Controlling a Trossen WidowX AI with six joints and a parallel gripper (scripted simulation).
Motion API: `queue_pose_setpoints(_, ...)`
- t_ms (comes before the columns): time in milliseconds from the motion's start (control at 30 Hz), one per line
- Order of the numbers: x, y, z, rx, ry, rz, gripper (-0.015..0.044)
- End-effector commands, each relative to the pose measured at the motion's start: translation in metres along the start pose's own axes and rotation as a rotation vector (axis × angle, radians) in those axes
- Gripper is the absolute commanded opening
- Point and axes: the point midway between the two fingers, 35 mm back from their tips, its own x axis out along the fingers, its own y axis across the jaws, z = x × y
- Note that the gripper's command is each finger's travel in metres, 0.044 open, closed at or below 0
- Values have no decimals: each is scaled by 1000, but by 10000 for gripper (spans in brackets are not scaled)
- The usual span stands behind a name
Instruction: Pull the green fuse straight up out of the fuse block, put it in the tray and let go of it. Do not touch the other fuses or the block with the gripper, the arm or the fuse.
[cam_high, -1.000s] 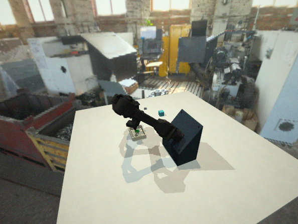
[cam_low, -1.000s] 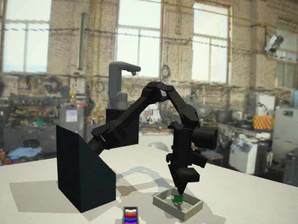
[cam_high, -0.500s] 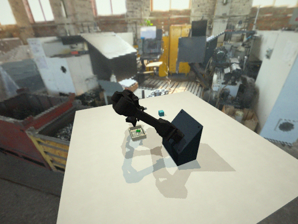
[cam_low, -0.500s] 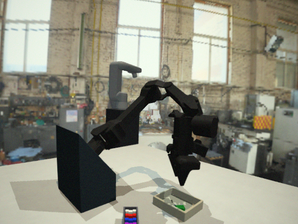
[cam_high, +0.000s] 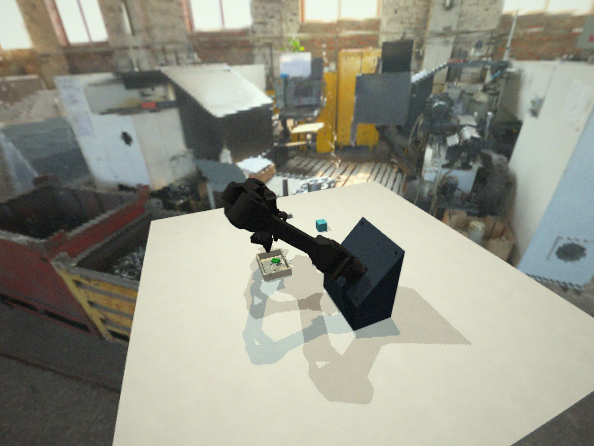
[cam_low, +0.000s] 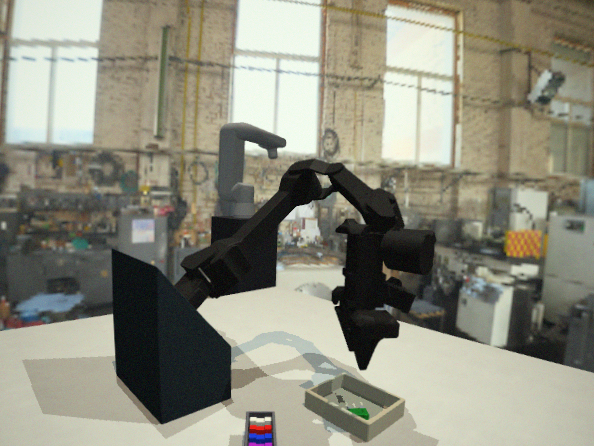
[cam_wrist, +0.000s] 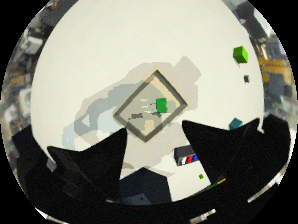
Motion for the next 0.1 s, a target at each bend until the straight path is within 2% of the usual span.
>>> queue_pose_setpoints(0, 0, 0, 0, 1, 0, 0, 330)
queue_pose_setpoints(67, 0, 0, 0, 1, 0, 0, 330)
